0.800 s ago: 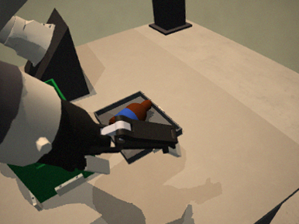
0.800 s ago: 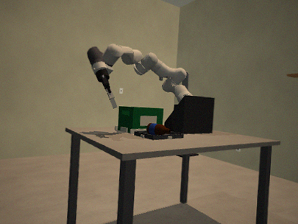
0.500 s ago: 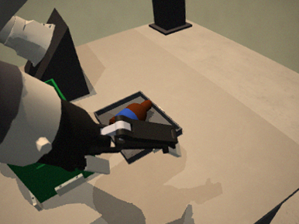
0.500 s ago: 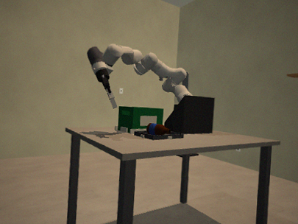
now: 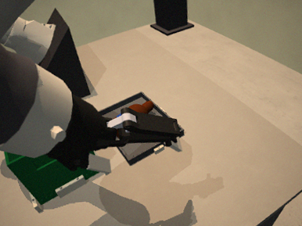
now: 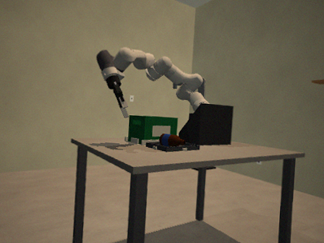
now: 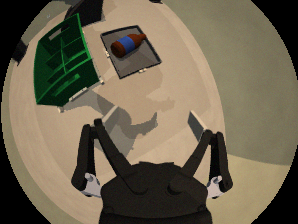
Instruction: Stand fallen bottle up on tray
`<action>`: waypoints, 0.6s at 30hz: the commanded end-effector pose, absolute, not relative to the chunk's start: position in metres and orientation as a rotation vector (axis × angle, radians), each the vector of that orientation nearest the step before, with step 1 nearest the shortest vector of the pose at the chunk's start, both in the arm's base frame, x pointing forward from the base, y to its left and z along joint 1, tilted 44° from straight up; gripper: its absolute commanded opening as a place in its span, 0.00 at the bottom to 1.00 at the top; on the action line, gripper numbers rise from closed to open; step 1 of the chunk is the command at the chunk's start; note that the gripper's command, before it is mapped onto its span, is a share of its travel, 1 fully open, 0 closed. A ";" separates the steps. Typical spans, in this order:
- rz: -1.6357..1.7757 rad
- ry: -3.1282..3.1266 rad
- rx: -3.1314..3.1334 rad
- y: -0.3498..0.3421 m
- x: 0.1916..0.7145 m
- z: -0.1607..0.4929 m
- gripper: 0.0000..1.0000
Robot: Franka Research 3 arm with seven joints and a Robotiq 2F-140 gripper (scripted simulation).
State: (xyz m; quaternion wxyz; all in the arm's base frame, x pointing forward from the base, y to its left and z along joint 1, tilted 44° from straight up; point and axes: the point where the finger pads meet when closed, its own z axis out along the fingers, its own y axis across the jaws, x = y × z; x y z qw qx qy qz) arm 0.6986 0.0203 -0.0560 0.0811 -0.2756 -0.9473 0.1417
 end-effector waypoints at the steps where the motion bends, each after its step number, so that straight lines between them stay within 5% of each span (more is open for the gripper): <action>1: 0.477 -2.854 -0.419 0.045 0.665 -0.076 1.00; 18: 0.554 -2.756 0.233 0.074 0.614 -0.097 1.00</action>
